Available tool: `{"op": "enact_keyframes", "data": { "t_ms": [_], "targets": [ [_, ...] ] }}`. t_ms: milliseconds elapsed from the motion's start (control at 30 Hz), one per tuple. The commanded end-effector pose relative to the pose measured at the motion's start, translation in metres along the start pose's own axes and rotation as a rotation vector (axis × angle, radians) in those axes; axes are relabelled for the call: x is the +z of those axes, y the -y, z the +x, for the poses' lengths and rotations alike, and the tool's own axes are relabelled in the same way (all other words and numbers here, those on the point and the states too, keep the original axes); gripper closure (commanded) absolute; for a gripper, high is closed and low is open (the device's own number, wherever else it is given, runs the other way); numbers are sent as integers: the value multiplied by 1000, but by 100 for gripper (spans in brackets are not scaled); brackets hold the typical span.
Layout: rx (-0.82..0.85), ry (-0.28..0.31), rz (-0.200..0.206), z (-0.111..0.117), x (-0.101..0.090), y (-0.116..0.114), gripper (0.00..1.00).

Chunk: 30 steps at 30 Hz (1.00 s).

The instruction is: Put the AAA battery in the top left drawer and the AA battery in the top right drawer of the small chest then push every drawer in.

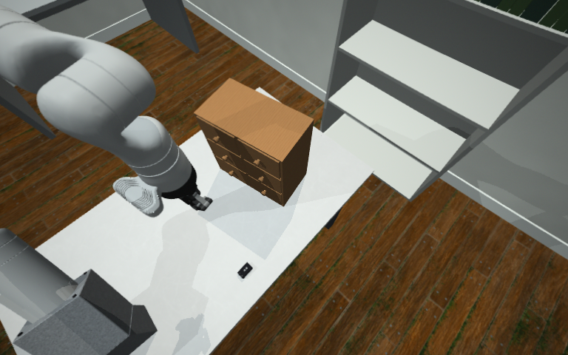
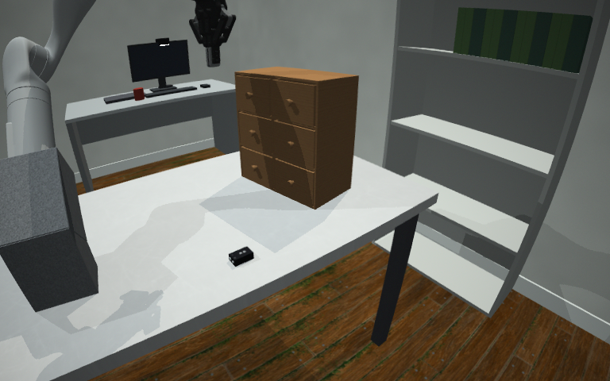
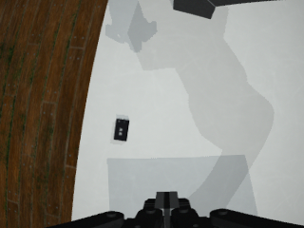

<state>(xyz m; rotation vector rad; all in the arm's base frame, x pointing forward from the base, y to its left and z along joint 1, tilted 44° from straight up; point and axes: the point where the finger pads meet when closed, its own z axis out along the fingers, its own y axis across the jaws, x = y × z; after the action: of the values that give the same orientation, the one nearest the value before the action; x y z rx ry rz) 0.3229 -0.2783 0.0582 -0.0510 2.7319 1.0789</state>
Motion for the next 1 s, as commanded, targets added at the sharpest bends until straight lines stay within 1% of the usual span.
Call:
{"op": "enact_keyframes", "data": {
  "t_ms": [0, 500, 533, 967],
  "targets": [
    [0, 1, 2, 0, -1, 0, 100],
    [0, 1, 2, 0, -1, 0, 100],
    [0, 1, 2, 0, -1, 0, 0],
    [0, 1, 2, 0, -1, 0, 0]
  ]
}}
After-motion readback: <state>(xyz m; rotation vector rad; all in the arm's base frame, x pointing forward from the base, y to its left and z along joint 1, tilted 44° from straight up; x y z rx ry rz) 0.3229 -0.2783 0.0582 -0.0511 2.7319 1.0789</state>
